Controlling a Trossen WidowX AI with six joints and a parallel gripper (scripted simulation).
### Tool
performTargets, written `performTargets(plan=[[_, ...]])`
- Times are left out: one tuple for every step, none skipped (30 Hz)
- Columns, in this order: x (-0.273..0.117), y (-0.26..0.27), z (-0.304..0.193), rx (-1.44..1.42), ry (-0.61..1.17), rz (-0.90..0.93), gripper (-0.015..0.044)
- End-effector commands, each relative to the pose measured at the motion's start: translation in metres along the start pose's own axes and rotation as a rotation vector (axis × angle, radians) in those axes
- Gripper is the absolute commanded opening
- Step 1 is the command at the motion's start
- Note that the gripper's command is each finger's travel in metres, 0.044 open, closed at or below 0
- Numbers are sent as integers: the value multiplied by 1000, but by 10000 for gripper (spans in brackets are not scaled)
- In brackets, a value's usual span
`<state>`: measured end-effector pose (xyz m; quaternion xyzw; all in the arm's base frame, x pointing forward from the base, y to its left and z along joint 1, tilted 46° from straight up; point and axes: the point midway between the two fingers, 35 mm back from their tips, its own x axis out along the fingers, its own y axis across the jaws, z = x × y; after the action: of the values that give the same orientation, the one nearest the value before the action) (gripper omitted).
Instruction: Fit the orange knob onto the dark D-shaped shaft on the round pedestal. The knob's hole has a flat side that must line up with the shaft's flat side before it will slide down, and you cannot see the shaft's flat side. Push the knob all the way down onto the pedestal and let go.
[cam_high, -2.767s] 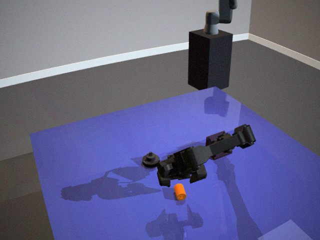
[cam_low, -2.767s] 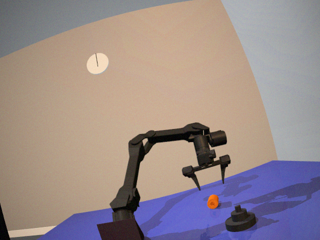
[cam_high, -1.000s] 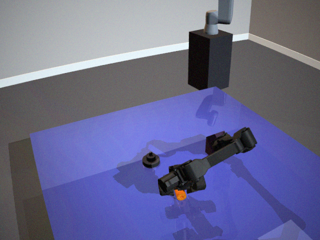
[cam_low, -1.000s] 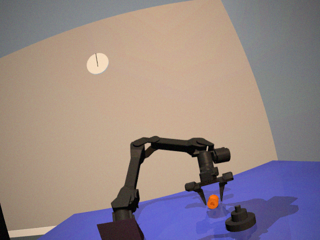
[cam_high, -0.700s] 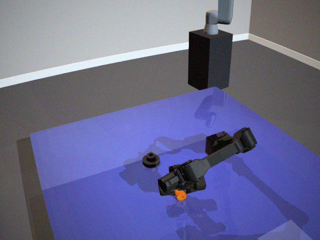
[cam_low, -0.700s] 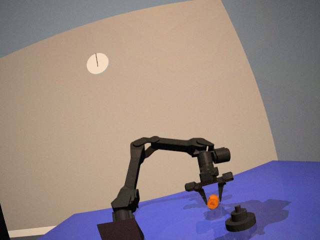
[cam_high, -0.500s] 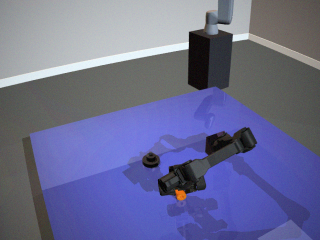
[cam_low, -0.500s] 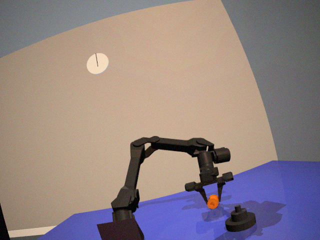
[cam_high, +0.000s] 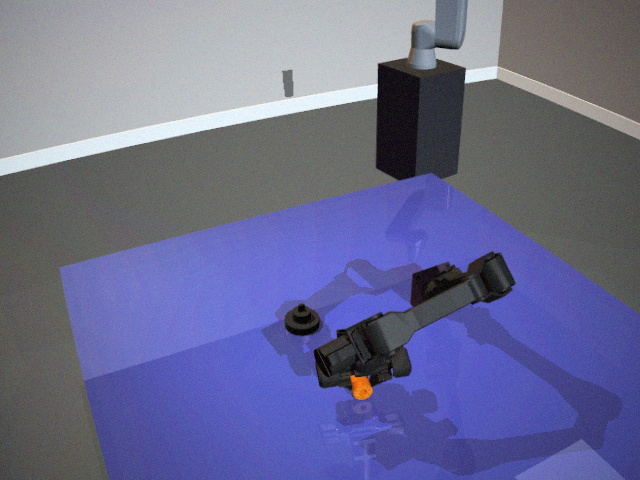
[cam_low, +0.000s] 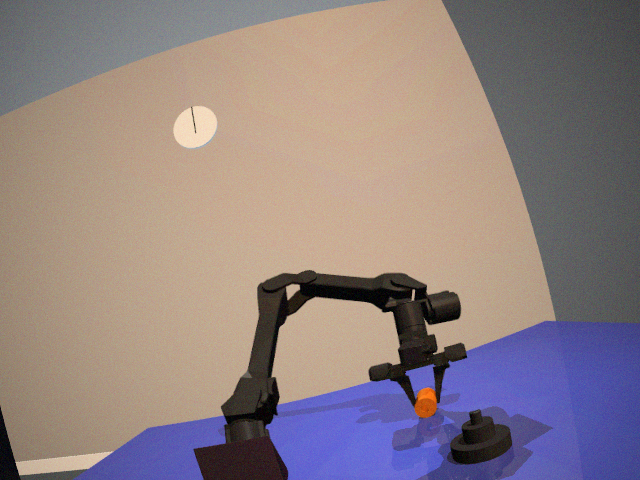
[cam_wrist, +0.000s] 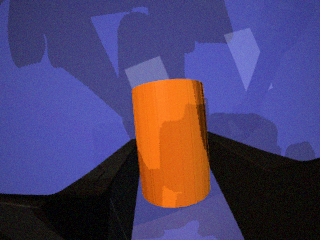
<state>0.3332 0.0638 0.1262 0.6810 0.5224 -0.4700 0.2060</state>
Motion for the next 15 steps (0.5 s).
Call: performTargets(plan=[[-2,0,4,-4,75,2,181],[-2,0,5,-4,92,2,181],[-3,0,7,-4,109,2,181],[-3,0,8,-4,126,2,181],[-3,0,9,-4,142,2,181],[-4,0,10,-4,159,2,181],[-4,0,11,-3,175,2,181],[-4,0,12,-3,192,2,181],[-4,0,13,-3,208,2,181],[-5,0,14,-3,225,2,181],[-5,0,15,-3,241,2,181],[-5,0,16,-3,258,2,181],[-5,0,17,-3,274,2,181],[-5,0,18,-3,290,2,181],[-5,0,19,-3,307,2,181]])
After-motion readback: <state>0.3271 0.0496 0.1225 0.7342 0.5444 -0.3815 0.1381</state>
